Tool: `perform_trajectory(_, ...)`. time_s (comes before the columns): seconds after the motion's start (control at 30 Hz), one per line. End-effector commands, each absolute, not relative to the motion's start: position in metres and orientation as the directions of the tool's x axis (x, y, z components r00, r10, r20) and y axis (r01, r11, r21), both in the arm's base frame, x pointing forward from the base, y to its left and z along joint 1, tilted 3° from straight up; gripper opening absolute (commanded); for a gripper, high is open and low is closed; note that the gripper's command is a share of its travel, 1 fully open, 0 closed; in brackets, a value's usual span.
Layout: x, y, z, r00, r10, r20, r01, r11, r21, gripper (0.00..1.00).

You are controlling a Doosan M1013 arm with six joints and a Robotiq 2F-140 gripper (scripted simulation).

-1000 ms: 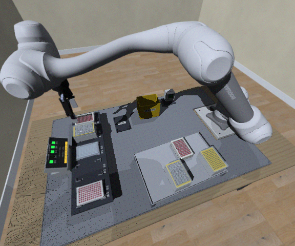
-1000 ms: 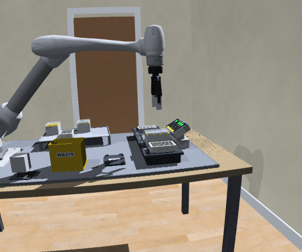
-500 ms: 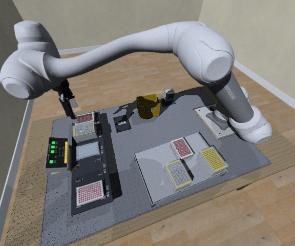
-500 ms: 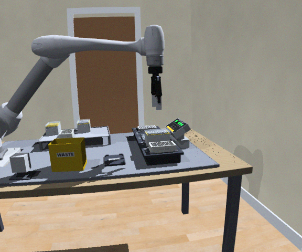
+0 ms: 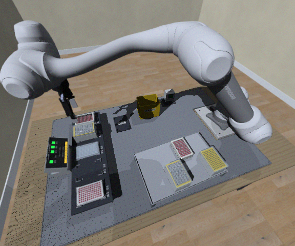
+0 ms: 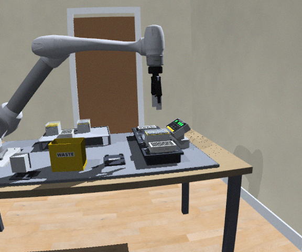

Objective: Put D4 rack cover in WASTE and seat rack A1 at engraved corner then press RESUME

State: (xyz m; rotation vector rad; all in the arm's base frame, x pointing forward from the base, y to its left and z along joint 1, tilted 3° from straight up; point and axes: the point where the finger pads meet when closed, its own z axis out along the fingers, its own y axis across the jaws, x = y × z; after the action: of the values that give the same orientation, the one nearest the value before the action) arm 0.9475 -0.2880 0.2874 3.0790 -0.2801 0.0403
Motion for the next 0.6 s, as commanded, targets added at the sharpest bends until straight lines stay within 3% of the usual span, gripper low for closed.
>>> perform_trajectory(0.0, 0.947, -0.286, 0.285, 0.983, -0.184, 0.024, -0.185, -0.982, 0.048, 0.77)
perform_trajectory(0.57, 0.947, -0.288, 0.260, 0.983, -0.184, 0.024, -0.185, -0.982, 0.048, 0.77)
